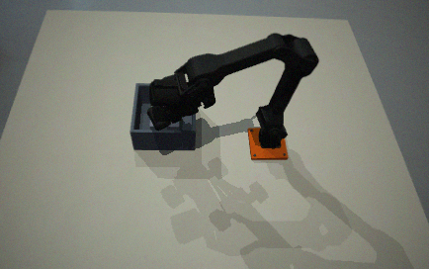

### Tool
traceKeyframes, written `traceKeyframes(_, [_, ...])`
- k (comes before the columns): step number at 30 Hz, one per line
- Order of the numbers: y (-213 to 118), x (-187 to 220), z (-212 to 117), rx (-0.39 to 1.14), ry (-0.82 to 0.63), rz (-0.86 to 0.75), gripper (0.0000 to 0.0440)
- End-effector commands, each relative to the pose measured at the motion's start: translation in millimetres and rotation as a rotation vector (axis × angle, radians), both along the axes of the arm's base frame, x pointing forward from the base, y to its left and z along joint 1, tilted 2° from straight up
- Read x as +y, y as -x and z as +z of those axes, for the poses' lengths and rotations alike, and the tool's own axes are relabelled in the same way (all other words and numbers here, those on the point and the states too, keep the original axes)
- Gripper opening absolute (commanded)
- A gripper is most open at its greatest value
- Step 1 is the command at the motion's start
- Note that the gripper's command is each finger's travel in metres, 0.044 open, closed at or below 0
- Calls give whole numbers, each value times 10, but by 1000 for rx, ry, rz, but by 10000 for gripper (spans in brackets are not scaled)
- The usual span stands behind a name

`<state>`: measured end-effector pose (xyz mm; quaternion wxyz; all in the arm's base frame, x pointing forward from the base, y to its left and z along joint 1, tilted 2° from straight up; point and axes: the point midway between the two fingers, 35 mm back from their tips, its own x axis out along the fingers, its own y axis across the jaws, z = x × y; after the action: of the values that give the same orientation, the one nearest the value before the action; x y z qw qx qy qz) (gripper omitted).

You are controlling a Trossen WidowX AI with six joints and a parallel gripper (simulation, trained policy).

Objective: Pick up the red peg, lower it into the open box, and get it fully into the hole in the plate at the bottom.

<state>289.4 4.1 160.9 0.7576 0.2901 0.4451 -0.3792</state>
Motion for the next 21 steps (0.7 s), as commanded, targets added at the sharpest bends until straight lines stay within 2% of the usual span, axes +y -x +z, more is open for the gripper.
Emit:
traceKeyframes(1, [-108,-126,-18,-5,12,-3,0])
traceKeyframes(21, [-390,-541,-433,93,-9,140,0])
